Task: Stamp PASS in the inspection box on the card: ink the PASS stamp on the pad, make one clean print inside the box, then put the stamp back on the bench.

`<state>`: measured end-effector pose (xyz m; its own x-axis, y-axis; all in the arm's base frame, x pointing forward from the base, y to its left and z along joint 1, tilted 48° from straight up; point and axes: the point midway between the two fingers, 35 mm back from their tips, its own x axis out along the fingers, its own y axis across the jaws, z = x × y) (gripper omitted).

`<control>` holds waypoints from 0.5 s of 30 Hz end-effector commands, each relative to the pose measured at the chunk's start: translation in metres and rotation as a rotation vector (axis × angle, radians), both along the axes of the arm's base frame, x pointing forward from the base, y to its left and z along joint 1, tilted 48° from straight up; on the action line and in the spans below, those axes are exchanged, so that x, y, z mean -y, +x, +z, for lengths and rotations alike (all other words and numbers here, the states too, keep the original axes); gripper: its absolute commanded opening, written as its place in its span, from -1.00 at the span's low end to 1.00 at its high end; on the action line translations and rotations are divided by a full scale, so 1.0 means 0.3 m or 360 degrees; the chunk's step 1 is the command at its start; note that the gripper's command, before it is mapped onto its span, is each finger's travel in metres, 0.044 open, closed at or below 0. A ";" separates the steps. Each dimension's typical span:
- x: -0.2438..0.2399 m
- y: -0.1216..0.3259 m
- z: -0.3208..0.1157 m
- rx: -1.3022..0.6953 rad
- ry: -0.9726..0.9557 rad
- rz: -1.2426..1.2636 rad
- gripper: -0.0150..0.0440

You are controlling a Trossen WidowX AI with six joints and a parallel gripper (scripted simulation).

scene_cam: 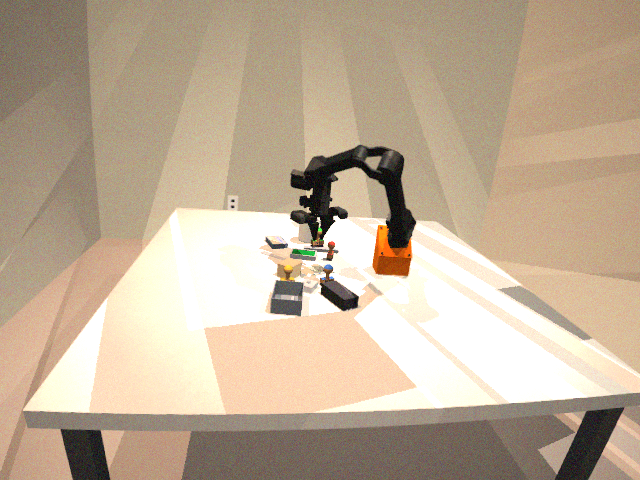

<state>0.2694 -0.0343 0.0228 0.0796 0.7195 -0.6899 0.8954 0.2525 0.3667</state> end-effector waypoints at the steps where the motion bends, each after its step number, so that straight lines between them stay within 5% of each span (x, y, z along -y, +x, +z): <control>1: -0.030 -0.020 0.019 -0.0149 0.0030 -0.0129 -0.49; 15: -0.067 -0.044 0.036 -0.0354 0.0054 -0.0314 -0.49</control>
<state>0.2567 -0.0173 0.0346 0.0707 0.7242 -0.6860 0.9836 0.0637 0.1686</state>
